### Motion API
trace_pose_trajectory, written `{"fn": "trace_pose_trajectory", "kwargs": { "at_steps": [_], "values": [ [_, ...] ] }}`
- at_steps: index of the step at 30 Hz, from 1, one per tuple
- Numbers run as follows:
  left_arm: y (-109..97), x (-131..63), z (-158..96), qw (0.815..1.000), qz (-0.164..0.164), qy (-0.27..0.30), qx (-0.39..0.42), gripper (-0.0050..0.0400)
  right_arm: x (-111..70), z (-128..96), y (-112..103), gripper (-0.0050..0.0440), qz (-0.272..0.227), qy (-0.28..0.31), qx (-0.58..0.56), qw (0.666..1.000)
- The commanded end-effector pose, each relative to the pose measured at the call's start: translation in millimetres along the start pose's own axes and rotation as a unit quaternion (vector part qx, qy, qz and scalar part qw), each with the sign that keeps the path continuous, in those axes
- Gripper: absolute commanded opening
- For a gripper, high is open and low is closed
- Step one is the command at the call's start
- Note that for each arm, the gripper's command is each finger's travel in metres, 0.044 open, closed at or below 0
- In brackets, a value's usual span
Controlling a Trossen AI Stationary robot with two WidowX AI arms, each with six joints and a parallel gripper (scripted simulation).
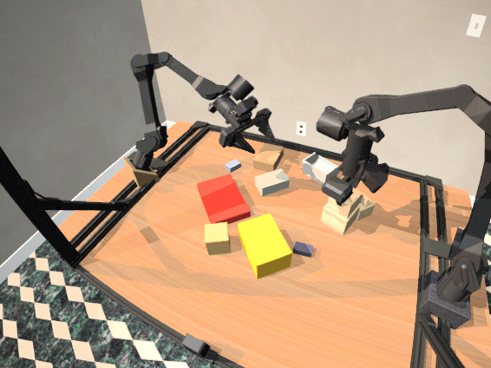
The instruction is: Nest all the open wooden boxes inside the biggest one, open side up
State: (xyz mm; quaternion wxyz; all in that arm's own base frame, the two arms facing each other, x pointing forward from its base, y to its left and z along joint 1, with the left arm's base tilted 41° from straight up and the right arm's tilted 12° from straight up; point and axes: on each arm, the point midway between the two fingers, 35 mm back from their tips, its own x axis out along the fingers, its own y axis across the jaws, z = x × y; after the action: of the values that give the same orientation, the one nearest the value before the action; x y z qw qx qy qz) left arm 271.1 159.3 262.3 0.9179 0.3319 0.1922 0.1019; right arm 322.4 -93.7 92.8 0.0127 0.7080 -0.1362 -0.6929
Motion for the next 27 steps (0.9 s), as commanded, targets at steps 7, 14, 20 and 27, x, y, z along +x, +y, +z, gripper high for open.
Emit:
{"fn": "trace_pose_trajectory", "kwargs": {
  "at_steps": [7,14,20,27],
  "values": [
    [-0.2,0.0,-0.5,1.0,0.0,0.001,0.001,0.04,3.1,-0.5,0.4,0.0,0.0,-0.001,-0.003,1.0],
    [-0.2,0.0,-0.5,1.0,0.0,0.001,0.001,0.04,5.0,-0.4,0.3,0.0,0.0,-0.001,-0.003,1.0],
    [-0.2,0.0,-0.5,1.0,0.0,0.001,0.001,0.04,6.0,-0.4,0.3,0.0,0.0,-0.001,-0.003,1.0],
    [-0.2,0.0,-0.5,1.0,0.0,0.001,0.001,0.04,7.1,-0.4,0.3,0.0,0.0,-0.001,-0.003,1.0]
  ]
}}
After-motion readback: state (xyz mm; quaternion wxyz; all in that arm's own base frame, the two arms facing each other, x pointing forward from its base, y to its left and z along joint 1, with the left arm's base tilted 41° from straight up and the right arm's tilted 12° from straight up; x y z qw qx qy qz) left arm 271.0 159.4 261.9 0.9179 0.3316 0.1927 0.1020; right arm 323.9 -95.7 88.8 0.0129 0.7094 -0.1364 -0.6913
